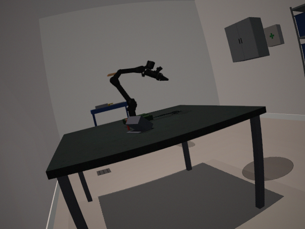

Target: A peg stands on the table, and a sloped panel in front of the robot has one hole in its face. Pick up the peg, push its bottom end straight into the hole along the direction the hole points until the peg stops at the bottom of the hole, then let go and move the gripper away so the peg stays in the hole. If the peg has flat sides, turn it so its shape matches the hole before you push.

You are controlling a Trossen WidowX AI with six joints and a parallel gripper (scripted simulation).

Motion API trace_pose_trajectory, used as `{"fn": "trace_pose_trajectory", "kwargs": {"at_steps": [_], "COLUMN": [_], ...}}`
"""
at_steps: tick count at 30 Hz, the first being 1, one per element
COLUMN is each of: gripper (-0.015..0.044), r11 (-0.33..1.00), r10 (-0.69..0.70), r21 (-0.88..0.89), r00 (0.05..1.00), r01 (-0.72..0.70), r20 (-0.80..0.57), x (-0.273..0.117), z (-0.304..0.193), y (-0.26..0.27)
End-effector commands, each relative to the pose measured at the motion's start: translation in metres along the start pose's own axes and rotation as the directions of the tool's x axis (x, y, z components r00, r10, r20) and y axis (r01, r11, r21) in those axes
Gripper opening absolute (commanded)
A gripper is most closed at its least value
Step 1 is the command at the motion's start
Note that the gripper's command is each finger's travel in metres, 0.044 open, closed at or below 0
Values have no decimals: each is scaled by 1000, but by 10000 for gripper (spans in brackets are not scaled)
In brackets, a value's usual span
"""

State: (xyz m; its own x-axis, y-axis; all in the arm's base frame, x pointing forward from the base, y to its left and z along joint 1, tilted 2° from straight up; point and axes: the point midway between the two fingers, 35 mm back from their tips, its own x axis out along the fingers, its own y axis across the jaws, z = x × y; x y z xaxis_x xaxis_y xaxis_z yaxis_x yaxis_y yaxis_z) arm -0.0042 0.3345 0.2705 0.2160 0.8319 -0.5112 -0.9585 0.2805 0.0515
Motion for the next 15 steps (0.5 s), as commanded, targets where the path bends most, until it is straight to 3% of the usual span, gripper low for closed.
{"fn": "trace_pose_trajectory", "kwargs": {"at_steps": [1, 15], "gripper": [440, 440], "r11": [998, 947], "r10": [-35, -160], "r21": [59, 262], "r00": [999, 981], "r01": [36, 184], "r20": [-28, -113], "x": [8, 25], "z": [-2, -8], "y": [-13, -66]}}
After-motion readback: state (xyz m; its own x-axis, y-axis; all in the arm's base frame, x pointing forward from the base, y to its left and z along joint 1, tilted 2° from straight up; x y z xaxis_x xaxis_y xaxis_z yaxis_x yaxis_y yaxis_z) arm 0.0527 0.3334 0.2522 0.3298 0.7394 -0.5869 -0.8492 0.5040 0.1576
